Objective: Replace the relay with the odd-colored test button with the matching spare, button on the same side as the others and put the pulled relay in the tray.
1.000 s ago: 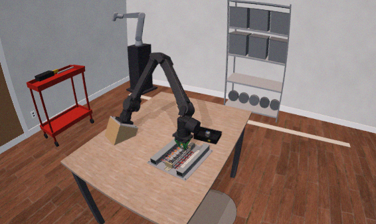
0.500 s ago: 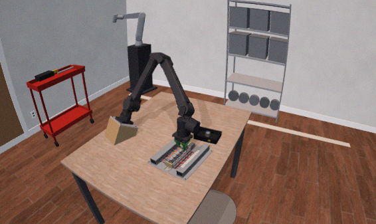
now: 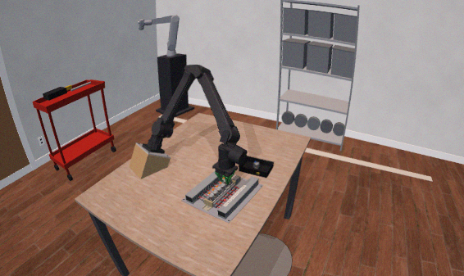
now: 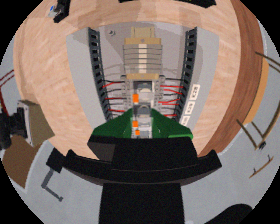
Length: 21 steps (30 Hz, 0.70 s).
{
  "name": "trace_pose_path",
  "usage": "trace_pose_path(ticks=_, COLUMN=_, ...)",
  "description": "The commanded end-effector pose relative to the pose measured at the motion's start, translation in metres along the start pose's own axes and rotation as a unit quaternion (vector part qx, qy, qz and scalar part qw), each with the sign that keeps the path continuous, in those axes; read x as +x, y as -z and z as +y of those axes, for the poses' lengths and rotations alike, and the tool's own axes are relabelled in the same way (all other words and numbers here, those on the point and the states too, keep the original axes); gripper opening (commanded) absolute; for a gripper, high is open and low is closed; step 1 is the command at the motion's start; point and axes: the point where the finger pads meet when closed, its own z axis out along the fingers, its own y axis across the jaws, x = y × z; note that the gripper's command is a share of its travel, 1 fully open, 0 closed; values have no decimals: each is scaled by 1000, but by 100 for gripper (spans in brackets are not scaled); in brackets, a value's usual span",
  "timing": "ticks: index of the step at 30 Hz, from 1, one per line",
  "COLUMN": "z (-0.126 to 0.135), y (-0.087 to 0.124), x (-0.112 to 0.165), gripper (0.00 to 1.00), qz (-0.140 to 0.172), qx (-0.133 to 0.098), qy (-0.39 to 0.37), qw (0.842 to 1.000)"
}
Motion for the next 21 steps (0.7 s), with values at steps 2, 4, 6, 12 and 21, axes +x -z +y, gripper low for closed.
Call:
trace_pose_path(ticks=2, z=-14, y=2, x=-7, gripper=0, qz=1, qx=13, qy=11, qw=1000)
trace_pose_path(ticks=4, z=-14, y=2, x=-7, gripper=0, qz=1, qx=13, qy=12, qw=1000)
trace_pose_path(ticks=6, z=-14, y=2, x=-8, gripper=0, qz=1, qx=13, qy=12, qw=1000)
trace_pose_path(ticks=12, z=-14, y=2, x=-8, gripper=0, qz=1, qx=13, qy=12, qw=1000)
trace_pose_path(ticks=21, z=-20, y=5, x=-8, gripper=0, qz=2, qx=17, qy=14, qw=1000)
